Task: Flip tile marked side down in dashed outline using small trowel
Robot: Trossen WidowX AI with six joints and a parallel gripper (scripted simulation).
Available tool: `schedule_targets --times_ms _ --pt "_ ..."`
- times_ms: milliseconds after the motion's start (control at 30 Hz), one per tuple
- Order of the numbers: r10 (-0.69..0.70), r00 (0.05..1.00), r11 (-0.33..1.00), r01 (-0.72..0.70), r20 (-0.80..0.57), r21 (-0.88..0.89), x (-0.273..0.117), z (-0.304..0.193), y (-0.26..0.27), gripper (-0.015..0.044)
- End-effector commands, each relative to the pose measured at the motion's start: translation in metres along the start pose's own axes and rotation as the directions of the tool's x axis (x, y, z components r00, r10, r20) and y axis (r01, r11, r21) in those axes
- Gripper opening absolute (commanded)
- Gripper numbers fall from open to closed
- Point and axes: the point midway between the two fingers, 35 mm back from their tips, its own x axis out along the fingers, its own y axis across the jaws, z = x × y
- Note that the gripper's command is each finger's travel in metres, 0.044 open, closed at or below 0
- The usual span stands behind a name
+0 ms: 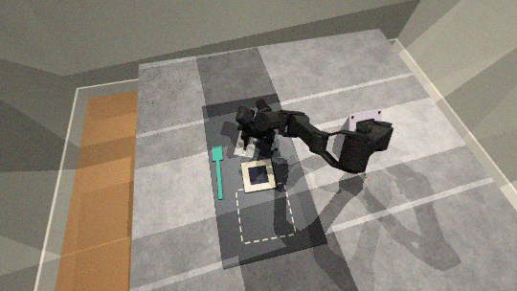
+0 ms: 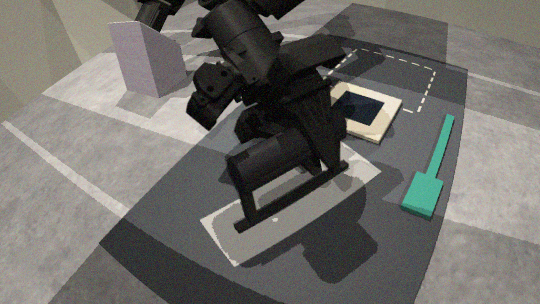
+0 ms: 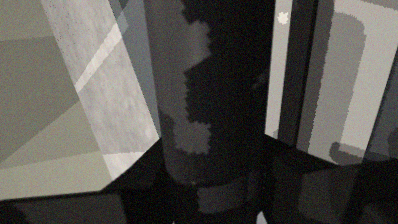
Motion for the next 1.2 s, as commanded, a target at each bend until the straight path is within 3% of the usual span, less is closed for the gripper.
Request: schedule_targets --times_ms 0,400,900,1167 --pt "0.001 1.000 1.000 -0.001 0.000 0.003 0.000 0.000 0.000 0.0095" --pt "0.001 1.000 1.000 -0.001 0.000 0.002 0.000 0.000 0.001 0.0000" --pt "0.001 1.000 1.000 -0.001 -0.002 -0.006 -0.039 0.000 0.047 0.0000" --pt "-0.005 0.991 0.978 -0.023 -0.137 -0.206 -0.043 -0.007 0.032 0.0000"
